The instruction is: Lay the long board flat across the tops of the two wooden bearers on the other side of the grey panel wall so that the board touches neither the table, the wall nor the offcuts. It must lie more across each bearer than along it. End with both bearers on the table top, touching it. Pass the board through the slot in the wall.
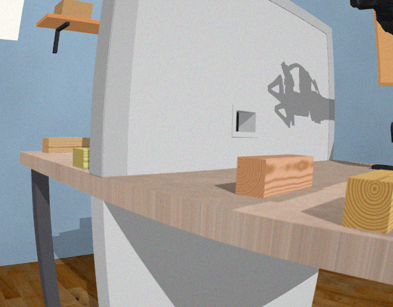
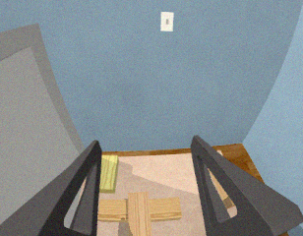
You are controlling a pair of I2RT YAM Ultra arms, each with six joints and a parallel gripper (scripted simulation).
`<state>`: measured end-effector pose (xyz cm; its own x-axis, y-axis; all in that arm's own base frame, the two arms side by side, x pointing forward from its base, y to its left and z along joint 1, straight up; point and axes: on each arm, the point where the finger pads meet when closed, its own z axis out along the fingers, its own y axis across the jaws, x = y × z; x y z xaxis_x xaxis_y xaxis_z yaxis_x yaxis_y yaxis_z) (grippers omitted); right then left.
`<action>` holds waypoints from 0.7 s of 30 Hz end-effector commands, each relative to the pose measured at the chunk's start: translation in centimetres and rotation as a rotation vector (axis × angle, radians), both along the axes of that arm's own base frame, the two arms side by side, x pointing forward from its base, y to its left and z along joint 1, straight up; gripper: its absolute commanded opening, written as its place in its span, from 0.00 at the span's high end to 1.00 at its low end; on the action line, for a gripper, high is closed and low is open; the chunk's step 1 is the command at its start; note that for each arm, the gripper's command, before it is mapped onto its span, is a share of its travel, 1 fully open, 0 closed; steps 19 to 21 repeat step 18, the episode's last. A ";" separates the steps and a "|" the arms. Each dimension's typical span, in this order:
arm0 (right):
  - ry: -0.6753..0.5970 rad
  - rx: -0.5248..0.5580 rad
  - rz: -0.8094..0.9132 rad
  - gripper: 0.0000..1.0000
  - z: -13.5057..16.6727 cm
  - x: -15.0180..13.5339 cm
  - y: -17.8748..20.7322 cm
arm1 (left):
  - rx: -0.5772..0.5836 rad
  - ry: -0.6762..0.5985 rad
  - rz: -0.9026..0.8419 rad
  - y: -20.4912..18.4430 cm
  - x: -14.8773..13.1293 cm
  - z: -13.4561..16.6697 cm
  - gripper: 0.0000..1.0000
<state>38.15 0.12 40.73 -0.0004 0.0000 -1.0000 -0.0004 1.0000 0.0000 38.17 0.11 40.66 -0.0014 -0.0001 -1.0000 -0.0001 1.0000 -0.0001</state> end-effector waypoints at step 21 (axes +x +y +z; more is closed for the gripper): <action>-0.031 -0.005 -0.008 0.25 0.7 -0.6 -0.3 | -0.006 -0.101 -0.022 -0.6 -1.3 4.1 0.25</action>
